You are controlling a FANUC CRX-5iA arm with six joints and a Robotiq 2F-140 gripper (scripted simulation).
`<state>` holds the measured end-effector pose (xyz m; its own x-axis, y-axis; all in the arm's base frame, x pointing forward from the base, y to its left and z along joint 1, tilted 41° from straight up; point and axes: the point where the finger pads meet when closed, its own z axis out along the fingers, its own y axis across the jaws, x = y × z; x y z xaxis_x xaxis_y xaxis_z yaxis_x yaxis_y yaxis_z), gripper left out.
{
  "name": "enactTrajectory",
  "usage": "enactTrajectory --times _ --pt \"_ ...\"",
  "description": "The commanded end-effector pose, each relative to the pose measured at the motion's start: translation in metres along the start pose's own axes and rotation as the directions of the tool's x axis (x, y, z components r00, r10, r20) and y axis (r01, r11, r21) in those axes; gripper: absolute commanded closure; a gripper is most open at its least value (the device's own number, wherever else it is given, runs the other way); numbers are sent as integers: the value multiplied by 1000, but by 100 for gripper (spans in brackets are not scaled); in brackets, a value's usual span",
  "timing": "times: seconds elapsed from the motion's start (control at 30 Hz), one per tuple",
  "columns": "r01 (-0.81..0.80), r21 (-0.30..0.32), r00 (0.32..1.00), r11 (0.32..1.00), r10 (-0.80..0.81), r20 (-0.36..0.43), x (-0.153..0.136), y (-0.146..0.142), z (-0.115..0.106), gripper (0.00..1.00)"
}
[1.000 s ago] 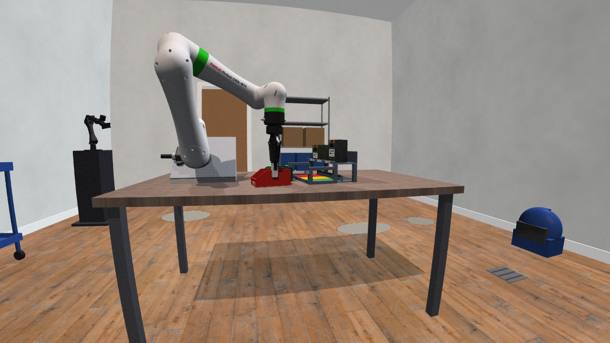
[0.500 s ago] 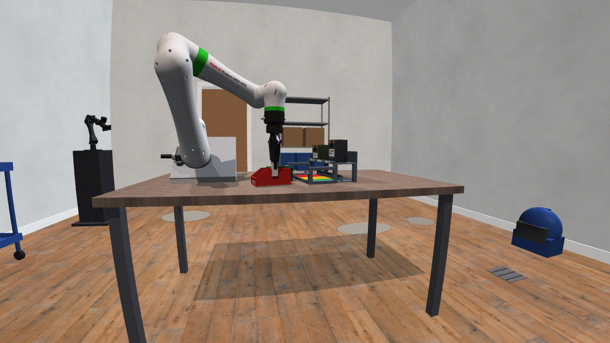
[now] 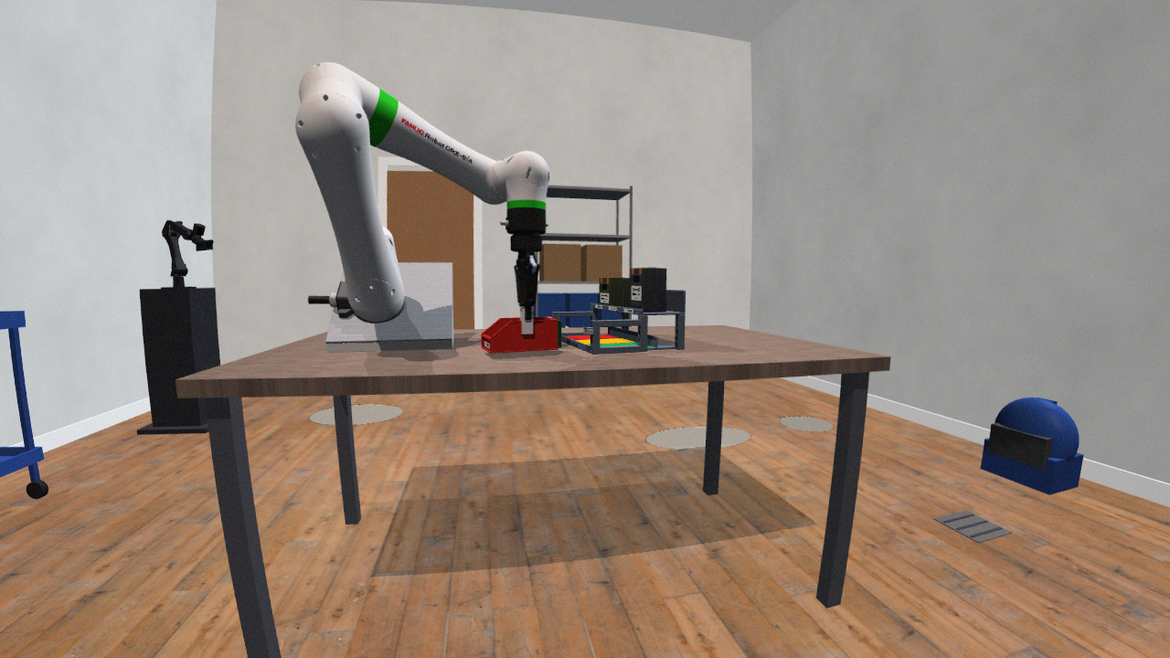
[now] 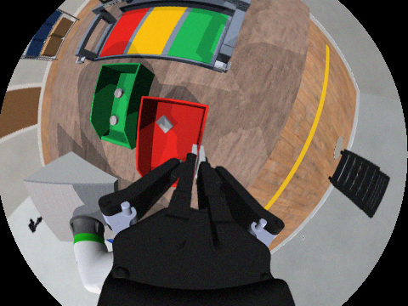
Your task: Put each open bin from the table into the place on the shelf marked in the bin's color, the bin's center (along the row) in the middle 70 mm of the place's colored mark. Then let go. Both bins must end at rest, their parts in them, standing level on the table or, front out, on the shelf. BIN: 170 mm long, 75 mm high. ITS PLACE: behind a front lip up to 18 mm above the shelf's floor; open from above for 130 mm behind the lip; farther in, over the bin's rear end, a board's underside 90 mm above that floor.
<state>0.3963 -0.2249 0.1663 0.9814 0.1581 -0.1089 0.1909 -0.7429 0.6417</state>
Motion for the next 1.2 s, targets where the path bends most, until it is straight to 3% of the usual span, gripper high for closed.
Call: enactTrajectory --times 0.0,1.17 --pt "0 0 1000 1000 0 0 0 0 -3 100" --pt "0 0 1000 1000 0 0 0 0 -39 100"
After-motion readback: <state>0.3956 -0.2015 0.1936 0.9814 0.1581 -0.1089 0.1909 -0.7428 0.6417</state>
